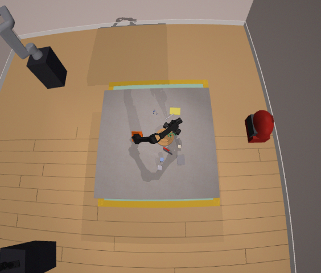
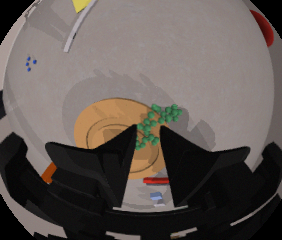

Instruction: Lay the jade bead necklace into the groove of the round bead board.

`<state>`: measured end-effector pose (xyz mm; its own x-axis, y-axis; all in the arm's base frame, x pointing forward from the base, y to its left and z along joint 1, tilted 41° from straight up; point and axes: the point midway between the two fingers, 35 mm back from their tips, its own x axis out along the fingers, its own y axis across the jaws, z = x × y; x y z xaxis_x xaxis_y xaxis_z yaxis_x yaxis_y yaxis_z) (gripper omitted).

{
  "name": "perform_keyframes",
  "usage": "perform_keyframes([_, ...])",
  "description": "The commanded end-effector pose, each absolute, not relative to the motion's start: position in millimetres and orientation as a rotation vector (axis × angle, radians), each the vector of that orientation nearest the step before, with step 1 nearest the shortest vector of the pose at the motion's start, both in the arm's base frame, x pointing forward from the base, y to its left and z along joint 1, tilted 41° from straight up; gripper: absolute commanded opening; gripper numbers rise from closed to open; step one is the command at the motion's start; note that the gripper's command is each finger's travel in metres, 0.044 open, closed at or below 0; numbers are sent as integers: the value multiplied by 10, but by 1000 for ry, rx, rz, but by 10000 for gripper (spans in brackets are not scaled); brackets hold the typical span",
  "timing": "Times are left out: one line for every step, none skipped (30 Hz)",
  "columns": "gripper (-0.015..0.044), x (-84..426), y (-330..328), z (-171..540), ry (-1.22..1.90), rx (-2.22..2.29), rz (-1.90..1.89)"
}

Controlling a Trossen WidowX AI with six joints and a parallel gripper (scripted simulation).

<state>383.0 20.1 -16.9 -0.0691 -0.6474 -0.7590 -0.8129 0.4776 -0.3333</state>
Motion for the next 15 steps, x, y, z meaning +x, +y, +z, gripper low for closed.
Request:
perform_keyframes([120, 3884, 217, -144, 1781, -1273, 267])
perform_keyframes([120, 3884, 217, -144, 1781, -1273, 267])
perform_keyframes([120, 3883, 209, -154, 1781, -1273, 267])
perform_keyframes([120, 3882, 191, -176, 1781, -1273, 267])
perform_keyframes([120, 3880, 170, -200, 1781, -1273, 267])
perform_keyframes([120, 3878, 144, -230, 1781, -1274, 267])
perform_keyframes([120, 3875, 121, -256, 1781, -1274, 267])
perform_keyframes([120, 3885, 180, -198, 1777, -1265, 261])
perform_keyframes([120, 3885, 178, -200, 1777, -1265, 261])
perform_keyframes([120, 3885, 175, -204, 1777, -1265, 261])
perform_keyframes([120, 3884, 170, -210, 1777, -1265, 261])
perform_keyframes([120, 3884, 163, -218, 1777, -1266, 262])
perform_keyframes([120, 3884, 154, -227, 1777, -1266, 262])
perform_keyframes([120, 3883, 145, -238, 1777, -1267, 262])
perform_keyframes([120, 3882, 134, -250, 1777, -1267, 262])
